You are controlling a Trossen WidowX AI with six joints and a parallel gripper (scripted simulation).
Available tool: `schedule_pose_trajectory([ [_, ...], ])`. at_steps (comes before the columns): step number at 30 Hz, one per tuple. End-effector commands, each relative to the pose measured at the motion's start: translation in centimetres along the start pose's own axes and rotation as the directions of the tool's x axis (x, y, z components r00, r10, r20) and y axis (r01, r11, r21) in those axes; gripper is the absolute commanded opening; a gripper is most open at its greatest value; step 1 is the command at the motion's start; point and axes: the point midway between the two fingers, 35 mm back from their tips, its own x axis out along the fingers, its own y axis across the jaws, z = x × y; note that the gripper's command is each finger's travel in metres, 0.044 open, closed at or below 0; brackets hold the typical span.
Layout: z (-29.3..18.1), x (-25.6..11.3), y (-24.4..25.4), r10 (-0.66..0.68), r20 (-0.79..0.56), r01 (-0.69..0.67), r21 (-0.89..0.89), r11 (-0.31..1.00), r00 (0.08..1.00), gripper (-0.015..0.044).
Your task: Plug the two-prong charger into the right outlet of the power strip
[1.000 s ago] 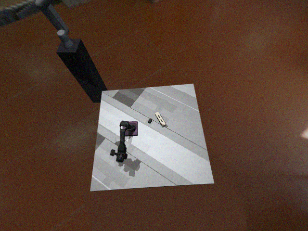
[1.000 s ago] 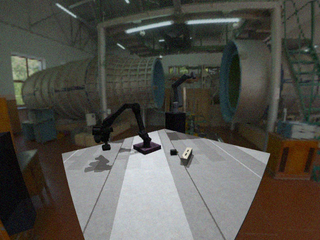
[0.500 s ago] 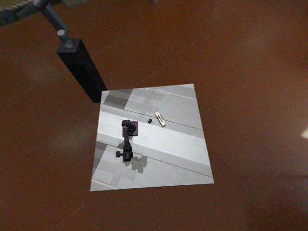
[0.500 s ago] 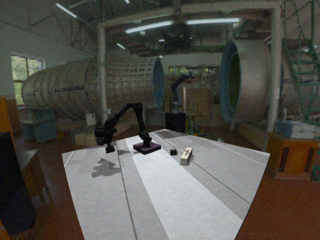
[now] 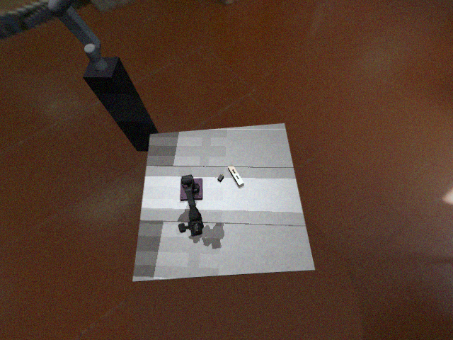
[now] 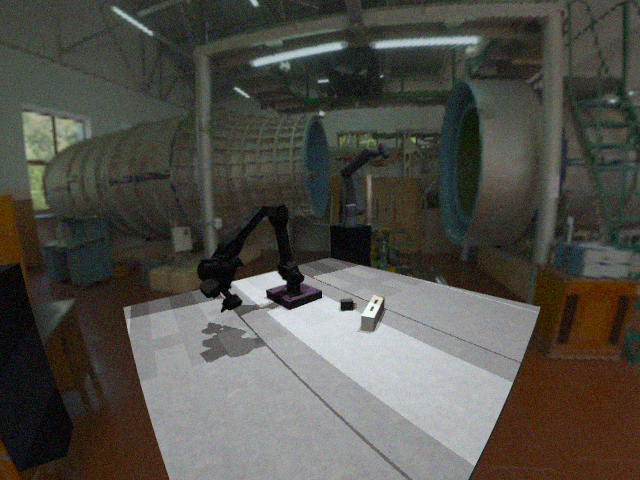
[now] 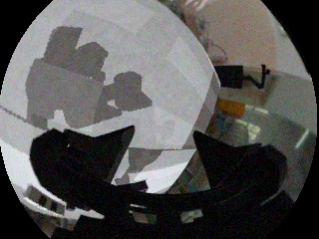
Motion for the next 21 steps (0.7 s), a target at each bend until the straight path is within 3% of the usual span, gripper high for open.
schedule_pose_trajectory([
  [1, 0.2, -0.8, 1.6, 0.019, 0.019, -0.018, -0.057, 0.998, 1.000, 0.0440],
  [21, 0.7, -5.3, 8.7, 0.094, 0.119, -0.055, -0.297, 0.953, 0.988, 0.0440],
])
